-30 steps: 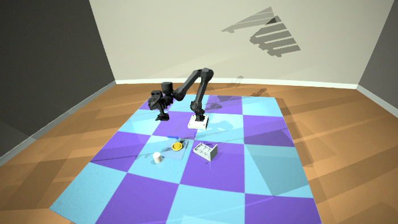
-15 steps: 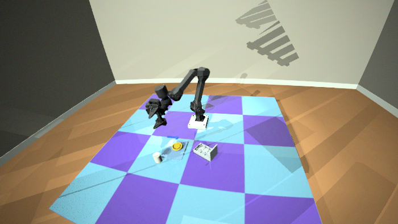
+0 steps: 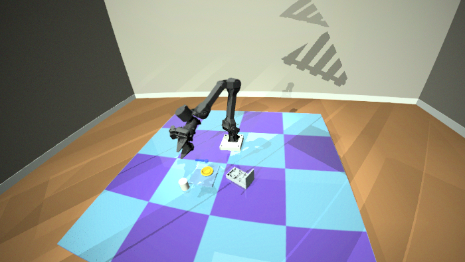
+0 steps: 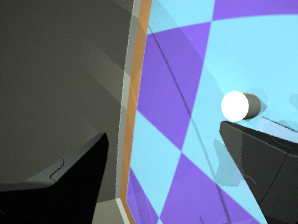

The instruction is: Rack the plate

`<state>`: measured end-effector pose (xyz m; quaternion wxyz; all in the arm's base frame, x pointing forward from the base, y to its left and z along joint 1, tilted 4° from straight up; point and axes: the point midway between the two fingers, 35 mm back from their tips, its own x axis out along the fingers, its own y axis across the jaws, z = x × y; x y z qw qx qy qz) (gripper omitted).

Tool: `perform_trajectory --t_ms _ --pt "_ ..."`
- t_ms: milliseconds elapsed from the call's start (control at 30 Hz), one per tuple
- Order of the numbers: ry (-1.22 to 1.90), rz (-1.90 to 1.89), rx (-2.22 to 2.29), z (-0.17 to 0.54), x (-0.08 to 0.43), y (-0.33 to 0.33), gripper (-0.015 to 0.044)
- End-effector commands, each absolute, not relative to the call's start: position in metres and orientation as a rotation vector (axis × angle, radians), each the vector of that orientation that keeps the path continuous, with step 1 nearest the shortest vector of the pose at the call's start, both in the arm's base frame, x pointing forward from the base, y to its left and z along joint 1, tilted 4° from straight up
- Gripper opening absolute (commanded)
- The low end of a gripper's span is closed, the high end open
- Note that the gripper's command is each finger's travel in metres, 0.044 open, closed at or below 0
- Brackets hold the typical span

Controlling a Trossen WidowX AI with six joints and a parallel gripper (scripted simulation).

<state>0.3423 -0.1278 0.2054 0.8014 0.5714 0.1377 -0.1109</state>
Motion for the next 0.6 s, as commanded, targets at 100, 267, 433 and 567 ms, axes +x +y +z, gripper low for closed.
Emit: perform_trajectory --t_ms 100,267,433,567 --pt "0.41 -0.286 1.105 0.188 0.348 -0.124 0.04" --pt "0.505 -0.31 1.013 0.174 0.349 -0.12 0.04" --pt "0.604 -0.325 0.915 0.161 0.349 -0.114 0.04" --pt "0.686 -0.329 0.832 0.151 0.348 -0.11 0.04"
